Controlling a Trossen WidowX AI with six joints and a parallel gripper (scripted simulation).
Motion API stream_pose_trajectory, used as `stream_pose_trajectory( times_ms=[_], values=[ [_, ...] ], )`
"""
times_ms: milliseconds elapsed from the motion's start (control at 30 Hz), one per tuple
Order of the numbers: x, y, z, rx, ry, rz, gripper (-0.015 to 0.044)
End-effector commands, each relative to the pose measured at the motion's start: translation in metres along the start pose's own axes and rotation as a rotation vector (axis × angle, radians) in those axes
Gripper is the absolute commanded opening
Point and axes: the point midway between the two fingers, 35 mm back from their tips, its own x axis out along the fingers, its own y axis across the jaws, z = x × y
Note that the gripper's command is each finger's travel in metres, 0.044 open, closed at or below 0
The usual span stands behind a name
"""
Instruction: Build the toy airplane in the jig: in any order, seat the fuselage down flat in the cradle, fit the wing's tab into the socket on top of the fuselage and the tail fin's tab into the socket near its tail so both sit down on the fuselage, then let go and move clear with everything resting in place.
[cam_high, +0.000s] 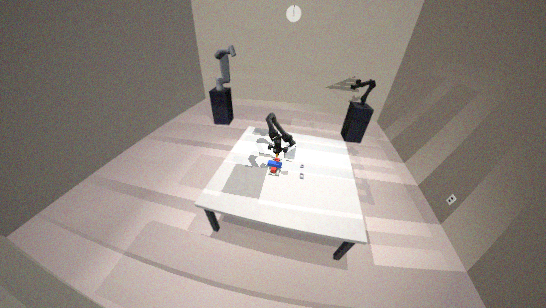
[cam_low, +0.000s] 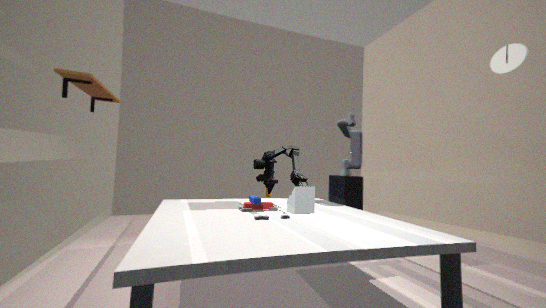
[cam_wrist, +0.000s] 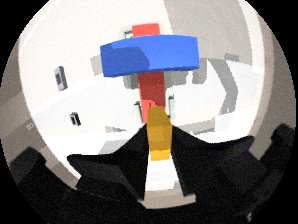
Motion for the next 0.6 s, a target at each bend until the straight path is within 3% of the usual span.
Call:
stream_pose_trajectory(
  times_ms=[0, 567],
  values=[
    [0.002, -0.001, 0.001, -0.001, -0.003, -0.003, 0.0067],
    [0.029, -0.001, 0.001, 0.000, -0.003, -0.003, 0.0067]
  ],
)
